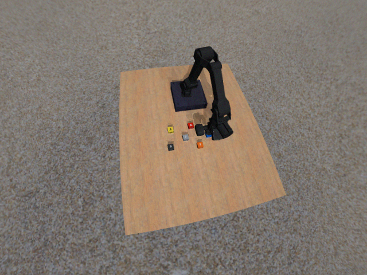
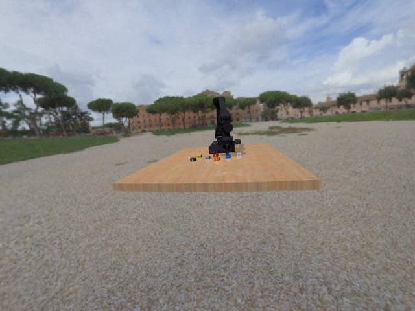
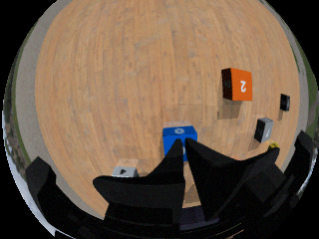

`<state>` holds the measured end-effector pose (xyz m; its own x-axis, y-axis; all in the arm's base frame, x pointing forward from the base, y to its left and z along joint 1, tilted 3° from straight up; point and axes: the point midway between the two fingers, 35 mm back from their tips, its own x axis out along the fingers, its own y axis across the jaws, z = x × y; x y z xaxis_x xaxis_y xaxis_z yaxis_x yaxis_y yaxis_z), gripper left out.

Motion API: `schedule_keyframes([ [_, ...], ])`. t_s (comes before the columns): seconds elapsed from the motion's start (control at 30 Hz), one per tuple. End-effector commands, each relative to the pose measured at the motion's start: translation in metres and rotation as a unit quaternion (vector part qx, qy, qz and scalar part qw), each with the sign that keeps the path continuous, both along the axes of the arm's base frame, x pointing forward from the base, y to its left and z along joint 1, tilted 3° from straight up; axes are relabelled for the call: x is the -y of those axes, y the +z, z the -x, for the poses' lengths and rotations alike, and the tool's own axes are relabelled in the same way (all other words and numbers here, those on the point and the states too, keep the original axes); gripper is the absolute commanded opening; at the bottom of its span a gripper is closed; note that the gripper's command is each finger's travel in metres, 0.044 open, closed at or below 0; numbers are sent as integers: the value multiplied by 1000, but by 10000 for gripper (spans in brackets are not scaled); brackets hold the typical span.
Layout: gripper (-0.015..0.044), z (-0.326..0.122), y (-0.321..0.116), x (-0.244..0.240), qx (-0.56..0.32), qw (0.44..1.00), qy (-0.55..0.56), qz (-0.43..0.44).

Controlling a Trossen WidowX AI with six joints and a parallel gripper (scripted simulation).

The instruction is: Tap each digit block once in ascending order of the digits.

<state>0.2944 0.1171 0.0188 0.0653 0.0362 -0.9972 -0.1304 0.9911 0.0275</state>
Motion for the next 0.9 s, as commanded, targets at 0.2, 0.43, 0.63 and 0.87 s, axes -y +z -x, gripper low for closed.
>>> schedule_keyframes([
  [0.2,20,1,11,1,0,1000,-1,1],
  [0.43,20,2,35,2,-1,1000,-2,2],
  [0.63,20,7,105,4,0,1000,-2,2],
  [0.87,20,0,106,10,0,1000,-2,3],
])
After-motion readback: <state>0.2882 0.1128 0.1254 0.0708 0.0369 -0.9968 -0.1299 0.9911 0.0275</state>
